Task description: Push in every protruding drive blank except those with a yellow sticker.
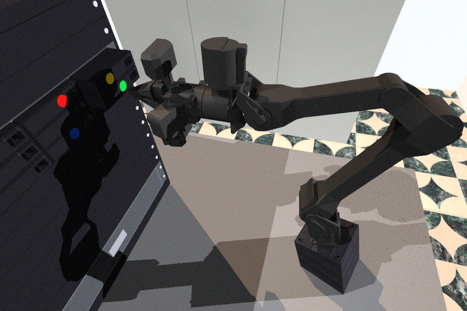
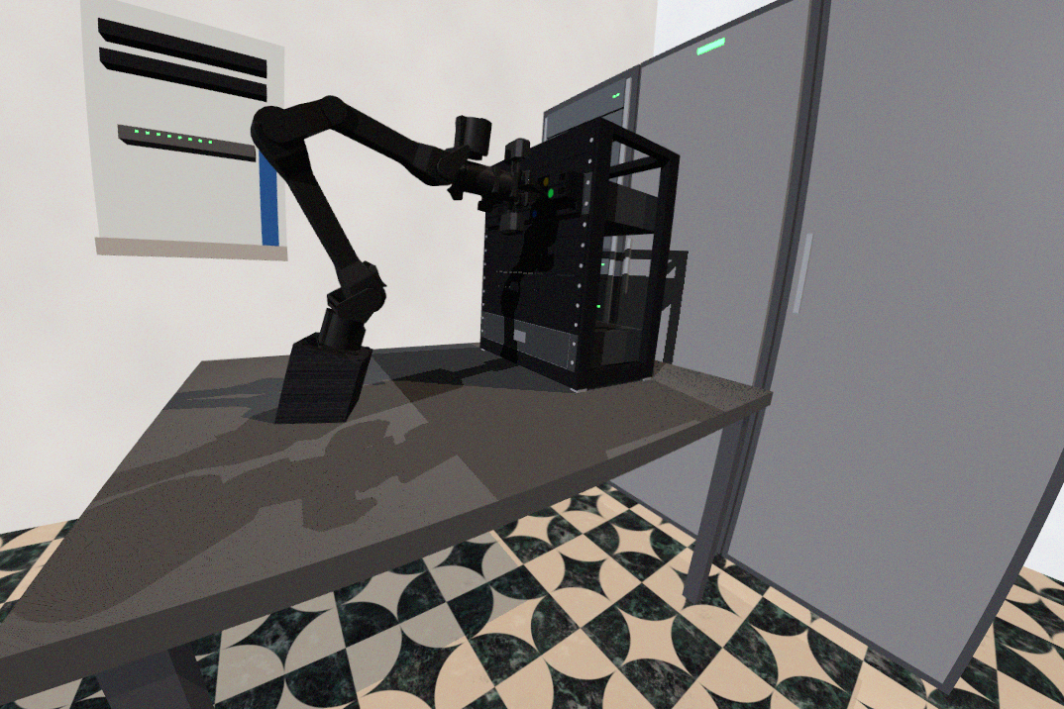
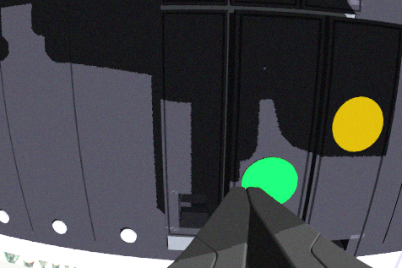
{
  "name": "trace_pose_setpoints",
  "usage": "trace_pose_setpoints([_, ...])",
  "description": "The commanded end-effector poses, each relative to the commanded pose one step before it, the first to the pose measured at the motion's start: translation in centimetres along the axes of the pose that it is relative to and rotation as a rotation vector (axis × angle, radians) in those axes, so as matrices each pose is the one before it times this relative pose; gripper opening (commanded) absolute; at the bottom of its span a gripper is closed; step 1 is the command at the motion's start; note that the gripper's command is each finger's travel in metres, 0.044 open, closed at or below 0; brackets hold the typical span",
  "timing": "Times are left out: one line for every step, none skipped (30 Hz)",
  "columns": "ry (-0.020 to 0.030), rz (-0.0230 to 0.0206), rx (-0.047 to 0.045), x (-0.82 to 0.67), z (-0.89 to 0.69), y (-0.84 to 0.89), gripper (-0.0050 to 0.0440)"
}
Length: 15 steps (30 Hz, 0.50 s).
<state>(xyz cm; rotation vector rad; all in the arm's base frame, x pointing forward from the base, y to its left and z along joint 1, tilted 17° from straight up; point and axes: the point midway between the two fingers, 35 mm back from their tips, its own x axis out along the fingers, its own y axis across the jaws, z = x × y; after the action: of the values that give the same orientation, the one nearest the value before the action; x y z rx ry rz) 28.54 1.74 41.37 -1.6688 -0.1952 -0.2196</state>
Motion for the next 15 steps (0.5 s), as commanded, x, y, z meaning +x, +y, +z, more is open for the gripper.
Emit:
trace_pose_setpoints([0.00016,-0.02094,0.00547,0.006,-0.005,-1.388,0.0])
trace_pose_setpoints([0.0,0.0,0.0,0.064,0.038,-0.178,0.0])
trace_pose_setpoints([0.0,0.0,0.0,0.045,0.027,-0.127,0.0])
trace_pose_setpoints([0.0,0.0,0.0,0.022,0.013,-0.062,0.0])
trace_pose_setpoints([0.0,0.0,0.0,0.004,0.002,-0.011,0.0])
trace_pose_setpoints([0.0,0.0,0.0,0.0,0.0,0.0,0.0])
trace_pose_setpoints([0.0,0.0,0.0,0.0,0.0,0.0,0.0])
trace_pose_setpoints([0.0,0.0,0.0,0.0,0.0,0.0,0.0])
trace_pose_setpoints([0.0,0.0,0.0,0.0,0.0,0.0,0.0])
trace_pose_setpoints([0.0,0.0,0.0,0.0,0.0,0.0,0.0])
trace_pose_setpoints([0.0,0.0,0.0,0.0,0.0,0.0,0.0])
trace_pose_setpoints([0.0,0.0,0.0,0.0,0.0,0.0,0.0])
trace_pose_setpoints([0.0,0.0,0.0,0.0,0.0,0.0,0.0])
trace_pose_setpoints([0.0,0.0,0.0,0.0,0.0,0.0,0.0])
trace_pose_setpoints([0.0,0.0,0.0,0.0,0.0,0.0,0.0])
